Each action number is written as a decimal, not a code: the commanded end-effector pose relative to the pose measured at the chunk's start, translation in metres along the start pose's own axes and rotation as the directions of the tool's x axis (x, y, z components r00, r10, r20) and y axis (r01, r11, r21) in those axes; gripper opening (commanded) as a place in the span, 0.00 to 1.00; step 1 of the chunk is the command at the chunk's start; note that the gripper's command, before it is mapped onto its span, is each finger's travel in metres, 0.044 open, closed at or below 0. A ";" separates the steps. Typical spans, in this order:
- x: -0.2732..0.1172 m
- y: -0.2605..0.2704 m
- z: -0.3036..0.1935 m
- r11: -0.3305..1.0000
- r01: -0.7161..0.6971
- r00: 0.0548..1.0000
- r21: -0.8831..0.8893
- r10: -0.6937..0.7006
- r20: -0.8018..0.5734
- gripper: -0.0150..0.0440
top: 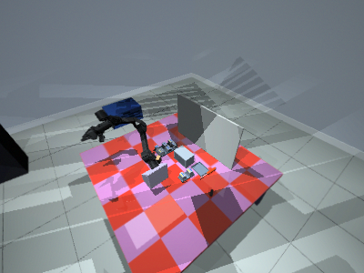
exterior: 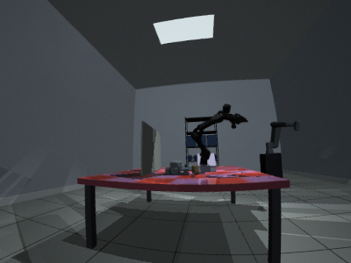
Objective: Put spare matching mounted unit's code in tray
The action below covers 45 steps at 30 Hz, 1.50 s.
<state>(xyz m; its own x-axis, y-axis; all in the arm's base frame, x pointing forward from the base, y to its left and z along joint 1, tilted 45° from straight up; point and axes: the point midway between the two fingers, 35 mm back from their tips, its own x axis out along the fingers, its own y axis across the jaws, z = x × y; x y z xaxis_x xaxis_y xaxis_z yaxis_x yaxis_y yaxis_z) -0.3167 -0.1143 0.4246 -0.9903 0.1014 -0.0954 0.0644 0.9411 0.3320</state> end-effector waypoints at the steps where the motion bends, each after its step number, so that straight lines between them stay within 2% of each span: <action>1: -0.011 -0.060 -0.001 0.948 0.195 0.980 -0.250 -0.199 0.011 1.00; 7: -0.037 -0.116 0.006 0.841 0.334 0.934 -0.426 -0.357 0.028 1.00; 12: -0.056 -0.154 0.011 0.691 0.414 0.878 -0.593 -0.475 0.060 1.00; 15: -0.084 -0.196 0.019 0.472 0.456 0.794 -0.754 -0.599 0.105 1.00; 18: -0.119 -0.234 0.031 0.224 0.431 0.691 -0.874 -0.705 0.160 1.00; 22: -0.175 -0.278 0.051 -0.092 0.298 0.535 -0.950 -0.808 0.246 1.00; 27: -0.238 -0.309 0.075 -0.312 0.111 0.389 -0.944 -0.860 0.330 1.00; 32: -0.270 -0.320 0.090 -0.412 -0.026 0.310 -0.911 -0.870 0.384 1.00; 37: -0.344 -0.331 0.128 -0.528 -0.356 0.141 -0.771 -0.846 0.514 1.00; 42: -0.404 -0.326 0.163 -0.499 -0.622 0.025 -0.603 -0.783 0.622 1.00; 45: -0.444 -0.318 0.188 -0.404 -0.788 -0.040 -0.466 -0.720 0.693 1.00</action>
<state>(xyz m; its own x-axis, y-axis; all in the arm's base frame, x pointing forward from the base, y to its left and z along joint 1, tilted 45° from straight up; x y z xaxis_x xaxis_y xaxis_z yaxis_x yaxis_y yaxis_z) 0.0829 -0.4091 0.1985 -0.0011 -0.5263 -0.8503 0.5229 -0.7251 0.4481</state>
